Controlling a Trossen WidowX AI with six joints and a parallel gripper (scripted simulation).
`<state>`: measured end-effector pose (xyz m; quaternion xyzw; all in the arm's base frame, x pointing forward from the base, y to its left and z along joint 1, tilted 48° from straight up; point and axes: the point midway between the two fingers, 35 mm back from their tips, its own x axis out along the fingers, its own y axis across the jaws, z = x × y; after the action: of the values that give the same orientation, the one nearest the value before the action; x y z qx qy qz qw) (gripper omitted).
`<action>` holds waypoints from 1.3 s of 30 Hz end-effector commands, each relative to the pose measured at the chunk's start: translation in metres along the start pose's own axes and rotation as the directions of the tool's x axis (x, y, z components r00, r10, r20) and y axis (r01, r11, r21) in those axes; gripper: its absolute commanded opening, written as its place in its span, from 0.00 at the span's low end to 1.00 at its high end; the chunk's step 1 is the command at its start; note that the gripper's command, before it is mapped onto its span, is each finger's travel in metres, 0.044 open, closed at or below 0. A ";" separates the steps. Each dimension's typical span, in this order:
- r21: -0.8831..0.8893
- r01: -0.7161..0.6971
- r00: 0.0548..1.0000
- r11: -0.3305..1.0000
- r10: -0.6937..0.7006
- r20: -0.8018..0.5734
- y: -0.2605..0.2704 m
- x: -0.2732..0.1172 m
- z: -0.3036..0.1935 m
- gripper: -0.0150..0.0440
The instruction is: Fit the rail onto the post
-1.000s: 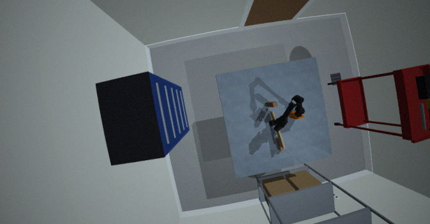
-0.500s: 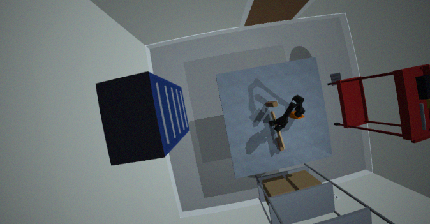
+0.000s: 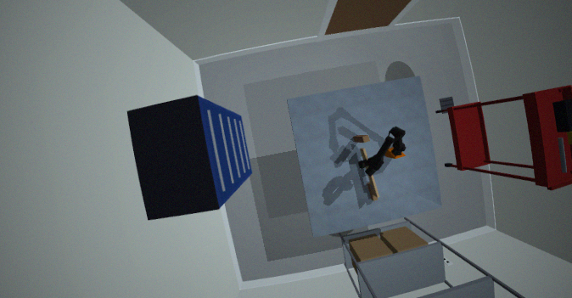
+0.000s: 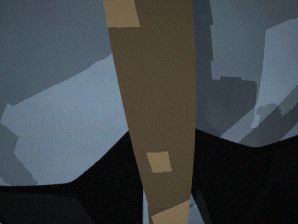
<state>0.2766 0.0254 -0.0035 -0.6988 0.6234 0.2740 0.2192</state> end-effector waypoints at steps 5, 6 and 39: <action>0.004 0.011 1.000 1.000 -0.011 0.020 -0.002 -0.010 0.002 0.25; 0.004 0.011 1.000 1.000 -0.011 0.020 -0.002 -0.011 0.002 0.25; 0.004 0.011 1.000 1.000 -0.011 0.020 -0.001 -0.011 0.002 0.25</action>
<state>0.2763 0.0320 0.0010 -0.6978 0.6223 0.2762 0.2226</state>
